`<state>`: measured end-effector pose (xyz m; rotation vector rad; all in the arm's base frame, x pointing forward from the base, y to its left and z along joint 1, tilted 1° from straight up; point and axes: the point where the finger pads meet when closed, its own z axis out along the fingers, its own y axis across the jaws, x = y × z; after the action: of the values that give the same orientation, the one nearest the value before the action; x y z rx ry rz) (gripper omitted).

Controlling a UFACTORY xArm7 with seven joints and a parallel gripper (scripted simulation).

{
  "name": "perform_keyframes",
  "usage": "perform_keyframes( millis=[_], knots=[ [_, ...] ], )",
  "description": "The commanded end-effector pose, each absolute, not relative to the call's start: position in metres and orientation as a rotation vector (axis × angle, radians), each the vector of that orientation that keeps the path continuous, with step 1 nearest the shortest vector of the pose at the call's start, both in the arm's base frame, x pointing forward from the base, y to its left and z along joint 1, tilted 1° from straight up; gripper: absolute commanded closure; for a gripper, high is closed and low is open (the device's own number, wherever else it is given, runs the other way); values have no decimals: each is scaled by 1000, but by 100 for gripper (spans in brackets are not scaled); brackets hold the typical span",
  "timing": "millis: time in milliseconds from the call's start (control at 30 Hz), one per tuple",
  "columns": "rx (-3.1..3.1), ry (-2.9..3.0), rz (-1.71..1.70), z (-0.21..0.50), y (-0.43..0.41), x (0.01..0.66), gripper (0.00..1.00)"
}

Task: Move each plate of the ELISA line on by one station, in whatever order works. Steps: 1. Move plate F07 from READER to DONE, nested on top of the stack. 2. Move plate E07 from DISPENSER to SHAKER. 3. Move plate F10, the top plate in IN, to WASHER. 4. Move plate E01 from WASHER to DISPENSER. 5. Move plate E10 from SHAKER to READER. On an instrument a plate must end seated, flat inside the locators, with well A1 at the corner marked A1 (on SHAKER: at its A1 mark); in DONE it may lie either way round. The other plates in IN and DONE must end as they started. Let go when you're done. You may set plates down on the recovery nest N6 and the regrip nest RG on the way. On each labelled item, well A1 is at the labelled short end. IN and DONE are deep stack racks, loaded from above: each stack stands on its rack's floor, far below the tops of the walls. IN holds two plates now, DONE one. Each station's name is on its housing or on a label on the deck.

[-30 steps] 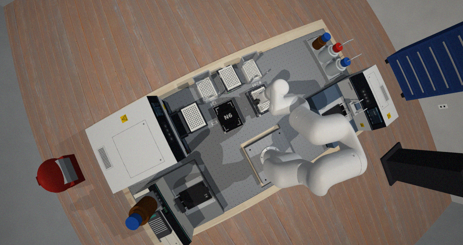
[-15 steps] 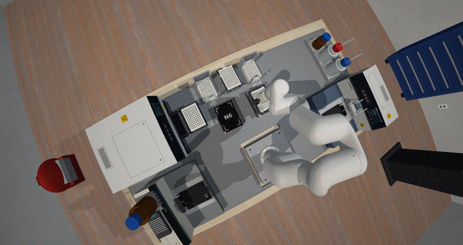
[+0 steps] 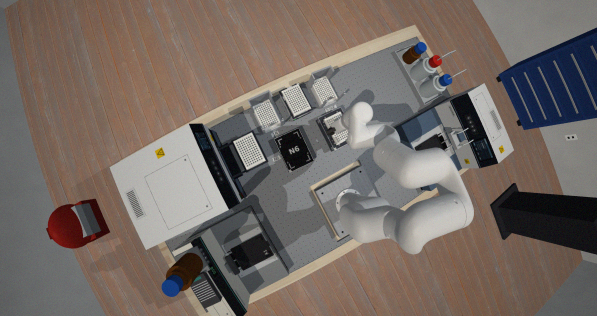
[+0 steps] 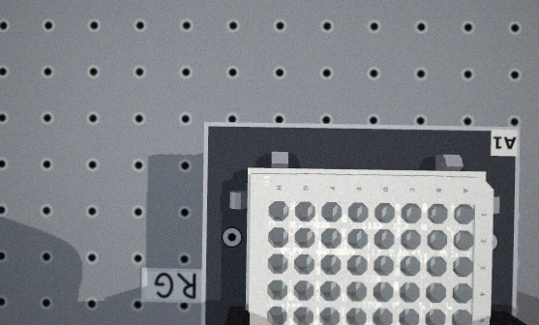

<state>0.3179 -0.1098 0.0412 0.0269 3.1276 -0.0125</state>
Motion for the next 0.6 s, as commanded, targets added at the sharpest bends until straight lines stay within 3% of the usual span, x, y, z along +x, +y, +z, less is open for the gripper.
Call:
perform_keyframes(
  millis=[0,567],
  knots=[
    [27,3122,-15,43,-111,320,100],
    [27,3122,-15,49,-110,320,100]
  ],
)
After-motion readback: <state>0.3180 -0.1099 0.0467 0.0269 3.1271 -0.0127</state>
